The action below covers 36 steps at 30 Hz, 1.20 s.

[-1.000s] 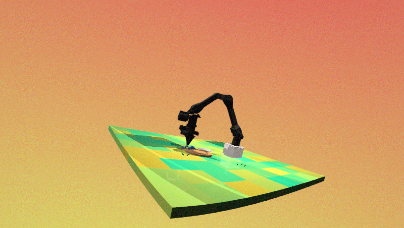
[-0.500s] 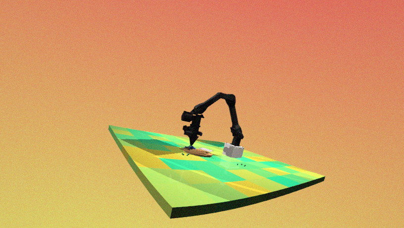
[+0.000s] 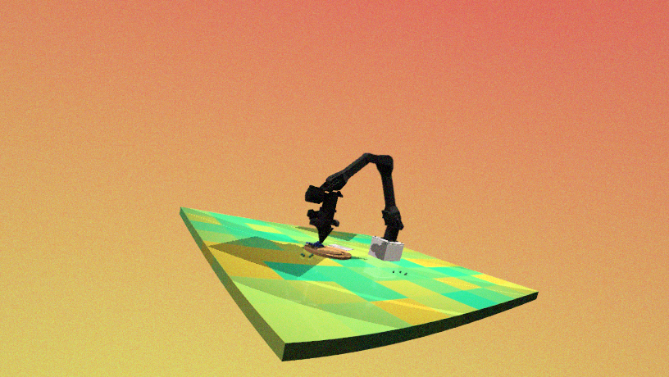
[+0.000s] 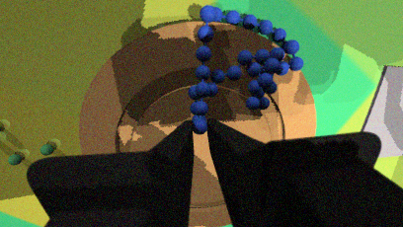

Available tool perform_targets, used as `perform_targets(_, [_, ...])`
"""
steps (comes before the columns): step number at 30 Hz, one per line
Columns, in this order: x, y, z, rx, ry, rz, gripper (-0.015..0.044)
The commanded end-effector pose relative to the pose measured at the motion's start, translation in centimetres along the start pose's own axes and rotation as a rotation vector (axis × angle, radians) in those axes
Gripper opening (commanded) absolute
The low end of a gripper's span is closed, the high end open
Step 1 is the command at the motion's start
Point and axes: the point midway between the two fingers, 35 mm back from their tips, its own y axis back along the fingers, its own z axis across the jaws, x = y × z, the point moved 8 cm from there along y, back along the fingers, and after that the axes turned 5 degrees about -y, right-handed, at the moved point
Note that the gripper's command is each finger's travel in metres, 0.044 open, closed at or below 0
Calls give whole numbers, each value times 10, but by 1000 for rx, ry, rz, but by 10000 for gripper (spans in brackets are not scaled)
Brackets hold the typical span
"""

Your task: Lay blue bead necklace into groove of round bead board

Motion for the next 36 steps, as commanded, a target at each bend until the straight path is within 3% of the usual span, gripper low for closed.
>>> perform_targets(1, [1, -8, 0, 2, -4, 2, 0])
perform_targets(27, [1, -17, -1, 2, -4, 2, 0])
perform_targets(36, [0, -14, 0, -6, 1, -5, 236])
